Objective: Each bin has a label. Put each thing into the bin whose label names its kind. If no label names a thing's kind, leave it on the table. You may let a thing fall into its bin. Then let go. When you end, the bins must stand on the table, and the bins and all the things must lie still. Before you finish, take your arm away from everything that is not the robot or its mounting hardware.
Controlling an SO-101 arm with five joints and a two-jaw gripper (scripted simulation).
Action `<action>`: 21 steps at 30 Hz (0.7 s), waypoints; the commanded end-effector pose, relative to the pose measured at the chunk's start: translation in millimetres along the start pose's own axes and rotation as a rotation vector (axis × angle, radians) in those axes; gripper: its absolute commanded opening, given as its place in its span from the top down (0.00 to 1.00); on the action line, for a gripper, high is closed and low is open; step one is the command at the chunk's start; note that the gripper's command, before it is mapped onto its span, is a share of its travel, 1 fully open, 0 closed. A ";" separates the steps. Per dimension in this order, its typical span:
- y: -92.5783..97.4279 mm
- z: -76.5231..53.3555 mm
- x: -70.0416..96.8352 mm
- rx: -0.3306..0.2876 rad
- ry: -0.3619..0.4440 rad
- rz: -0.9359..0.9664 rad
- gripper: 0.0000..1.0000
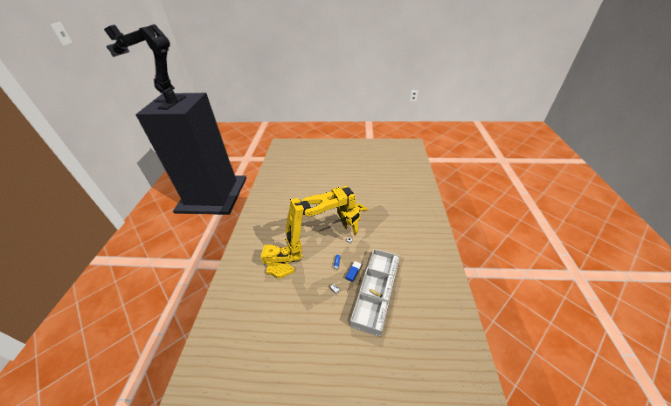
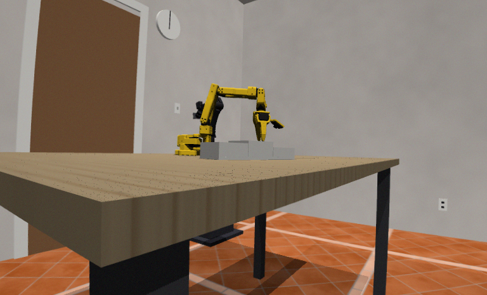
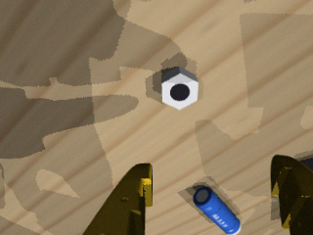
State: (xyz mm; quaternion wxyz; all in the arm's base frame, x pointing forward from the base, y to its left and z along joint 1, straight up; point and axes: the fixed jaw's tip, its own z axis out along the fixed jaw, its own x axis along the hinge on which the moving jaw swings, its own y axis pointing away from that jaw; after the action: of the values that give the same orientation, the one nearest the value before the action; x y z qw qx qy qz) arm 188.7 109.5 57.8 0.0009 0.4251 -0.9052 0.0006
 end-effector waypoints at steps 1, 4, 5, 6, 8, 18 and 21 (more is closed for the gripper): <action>0.1 -6.9 -3.6 0.016 -0.044 0.004 0.77; -0.1 -3.7 -4.2 0.016 -0.044 0.004 0.77; -0.2 -2.4 -4.4 0.016 -0.044 0.004 0.77; -0.2 -2.4 -4.4 0.016 -0.044 0.004 0.77; -0.3 -0.9 -4.6 0.016 -0.044 0.004 0.77; -0.9 18.4 -6.3 0.016 -0.044 0.004 0.77; -0.9 24.5 -6.4 0.016 -0.044 0.004 0.77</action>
State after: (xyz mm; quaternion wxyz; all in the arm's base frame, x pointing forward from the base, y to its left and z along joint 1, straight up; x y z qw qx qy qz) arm 190.5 110.4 34.3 -0.0055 0.4251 -0.9051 0.0003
